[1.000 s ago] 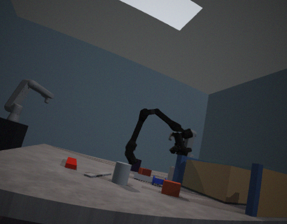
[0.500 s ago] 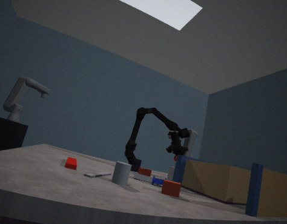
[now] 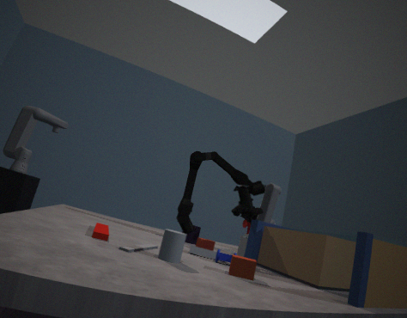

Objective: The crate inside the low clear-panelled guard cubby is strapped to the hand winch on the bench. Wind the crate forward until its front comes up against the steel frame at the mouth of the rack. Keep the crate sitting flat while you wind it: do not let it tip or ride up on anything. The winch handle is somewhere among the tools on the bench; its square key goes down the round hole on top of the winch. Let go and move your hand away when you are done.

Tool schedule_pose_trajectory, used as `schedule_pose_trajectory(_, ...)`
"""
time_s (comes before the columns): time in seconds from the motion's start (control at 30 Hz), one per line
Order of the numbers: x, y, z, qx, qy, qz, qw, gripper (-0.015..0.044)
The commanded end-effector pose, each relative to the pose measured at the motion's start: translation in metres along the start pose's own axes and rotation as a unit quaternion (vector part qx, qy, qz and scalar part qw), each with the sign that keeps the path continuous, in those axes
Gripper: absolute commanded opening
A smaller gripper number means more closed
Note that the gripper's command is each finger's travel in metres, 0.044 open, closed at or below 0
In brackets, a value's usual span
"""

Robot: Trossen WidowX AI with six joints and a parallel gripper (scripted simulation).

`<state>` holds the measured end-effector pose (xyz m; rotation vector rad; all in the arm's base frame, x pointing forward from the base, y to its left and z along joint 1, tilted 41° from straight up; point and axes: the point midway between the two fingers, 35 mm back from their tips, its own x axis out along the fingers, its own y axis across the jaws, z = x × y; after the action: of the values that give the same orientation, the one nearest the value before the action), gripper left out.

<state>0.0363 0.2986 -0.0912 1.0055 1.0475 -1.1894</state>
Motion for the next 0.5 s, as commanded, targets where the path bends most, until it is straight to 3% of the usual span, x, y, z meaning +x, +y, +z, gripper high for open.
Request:
schedule_pose_trajectory(0.0,-0.003,-0.002,0.019,0.001,-0.020,-0.001,1.000,0.0000)
schedule_pose_trajectory(0.47,-0.013,0.001,0.038,0.001,-0.021,-0.001,1.000,0.0000)
